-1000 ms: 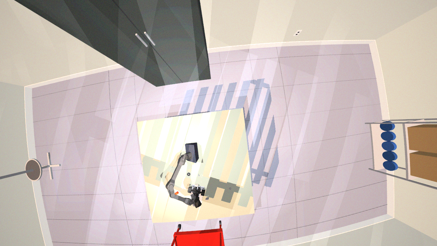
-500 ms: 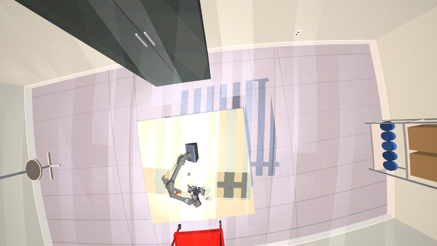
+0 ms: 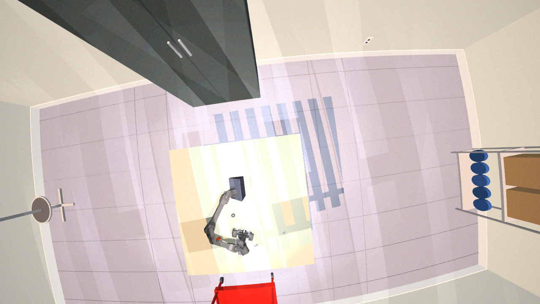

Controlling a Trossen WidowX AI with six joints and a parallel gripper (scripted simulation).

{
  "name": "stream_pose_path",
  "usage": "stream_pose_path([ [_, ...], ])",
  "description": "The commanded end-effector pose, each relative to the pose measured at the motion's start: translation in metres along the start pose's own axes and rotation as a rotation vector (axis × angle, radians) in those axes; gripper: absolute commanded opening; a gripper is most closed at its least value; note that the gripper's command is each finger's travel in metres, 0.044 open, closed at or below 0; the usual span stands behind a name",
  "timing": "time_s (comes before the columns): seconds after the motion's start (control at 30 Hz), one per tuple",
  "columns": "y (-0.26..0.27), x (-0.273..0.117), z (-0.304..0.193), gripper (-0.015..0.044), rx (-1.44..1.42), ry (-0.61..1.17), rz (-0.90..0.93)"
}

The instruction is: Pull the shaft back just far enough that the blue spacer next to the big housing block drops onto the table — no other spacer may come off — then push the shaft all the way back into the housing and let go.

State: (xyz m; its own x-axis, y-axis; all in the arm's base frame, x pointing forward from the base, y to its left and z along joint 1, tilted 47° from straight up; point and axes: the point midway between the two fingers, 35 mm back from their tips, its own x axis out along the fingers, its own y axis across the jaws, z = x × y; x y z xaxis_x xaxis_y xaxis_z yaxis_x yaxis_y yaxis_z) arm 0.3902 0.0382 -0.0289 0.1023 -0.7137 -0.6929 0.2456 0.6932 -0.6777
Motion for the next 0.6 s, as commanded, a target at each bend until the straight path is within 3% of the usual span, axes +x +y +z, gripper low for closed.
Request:
stream_pose_path([
  [0.0, 0.0000, -0.0001, -0.0048, 0.0000, -0.003, 0.003, -0.003],
  [0.57, 0.0000, -0.0001, -0.0053, 0.0000, -0.003, 0.003, -0.003],
])
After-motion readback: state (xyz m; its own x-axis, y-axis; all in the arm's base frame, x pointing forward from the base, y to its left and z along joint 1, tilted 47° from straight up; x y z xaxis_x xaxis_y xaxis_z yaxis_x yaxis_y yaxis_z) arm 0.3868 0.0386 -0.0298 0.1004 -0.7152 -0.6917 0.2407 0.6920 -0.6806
